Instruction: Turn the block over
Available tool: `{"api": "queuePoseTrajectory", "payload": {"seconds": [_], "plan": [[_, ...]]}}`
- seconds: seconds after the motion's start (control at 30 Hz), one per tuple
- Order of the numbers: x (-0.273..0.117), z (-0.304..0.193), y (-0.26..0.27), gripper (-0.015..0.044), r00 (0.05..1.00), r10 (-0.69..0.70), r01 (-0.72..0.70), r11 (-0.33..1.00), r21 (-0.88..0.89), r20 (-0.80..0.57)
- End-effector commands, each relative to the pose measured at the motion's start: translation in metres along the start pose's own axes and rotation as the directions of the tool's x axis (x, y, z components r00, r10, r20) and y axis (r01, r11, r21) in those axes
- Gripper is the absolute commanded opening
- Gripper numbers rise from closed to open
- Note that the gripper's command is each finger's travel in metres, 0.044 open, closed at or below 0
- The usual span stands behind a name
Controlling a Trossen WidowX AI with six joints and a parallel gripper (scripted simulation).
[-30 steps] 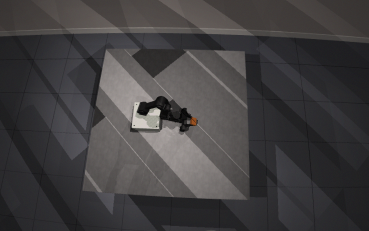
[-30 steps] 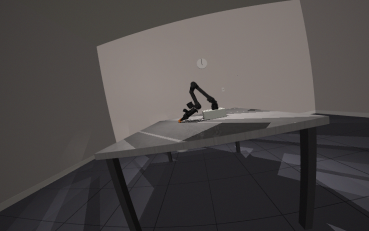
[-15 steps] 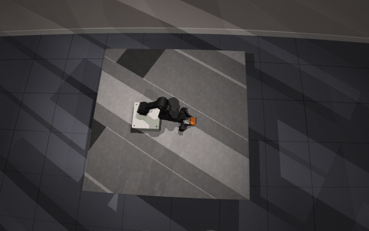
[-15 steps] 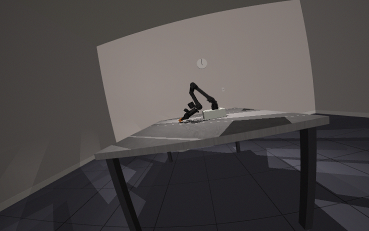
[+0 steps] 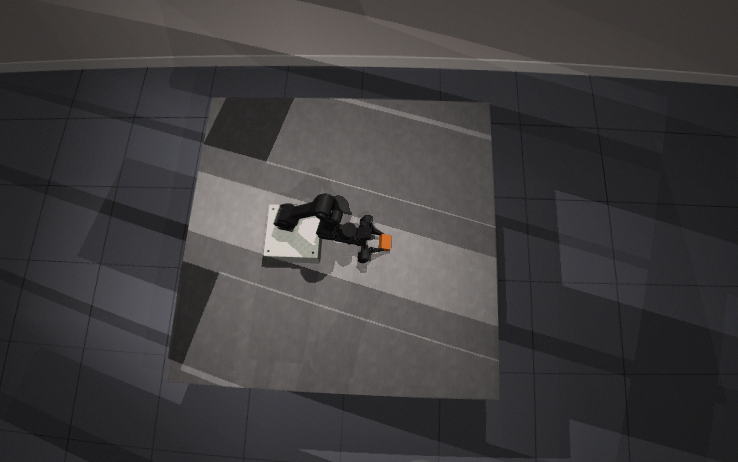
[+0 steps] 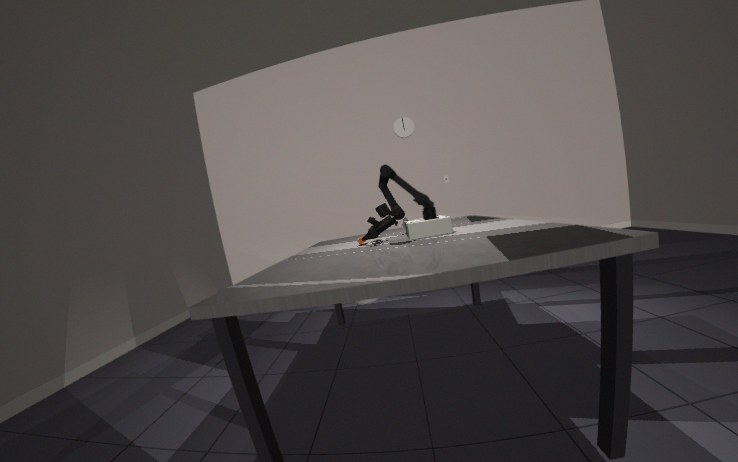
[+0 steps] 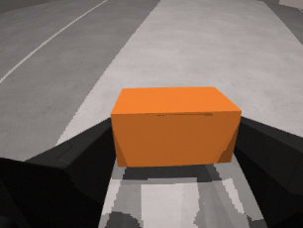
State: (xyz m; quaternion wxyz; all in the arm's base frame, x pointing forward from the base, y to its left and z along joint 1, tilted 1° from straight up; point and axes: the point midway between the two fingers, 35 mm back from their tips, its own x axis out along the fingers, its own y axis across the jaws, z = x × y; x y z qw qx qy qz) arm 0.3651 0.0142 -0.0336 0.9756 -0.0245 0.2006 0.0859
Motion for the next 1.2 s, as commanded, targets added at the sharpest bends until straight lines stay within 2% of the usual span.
{"api": "queuePoseTrajectory", "payload": {"seconds": [0.0, 0.13, 1.17], "plan": [[-0.0005, 0.0004, 0.0006, 0.0341, 1.000, 0.004, -0.004, 1.000, 0.005, 0.003], [-0.0005, 0.0004, 0.0006, 0.0440, 1.000, 0.004, -0.004, 1.000, 0.005, 0.003], [-0.0005, 0.0004, 0.0006, 0.0440, 1.000, 0.004, -0.004, 1.000, 0.005, 0.003]]}}
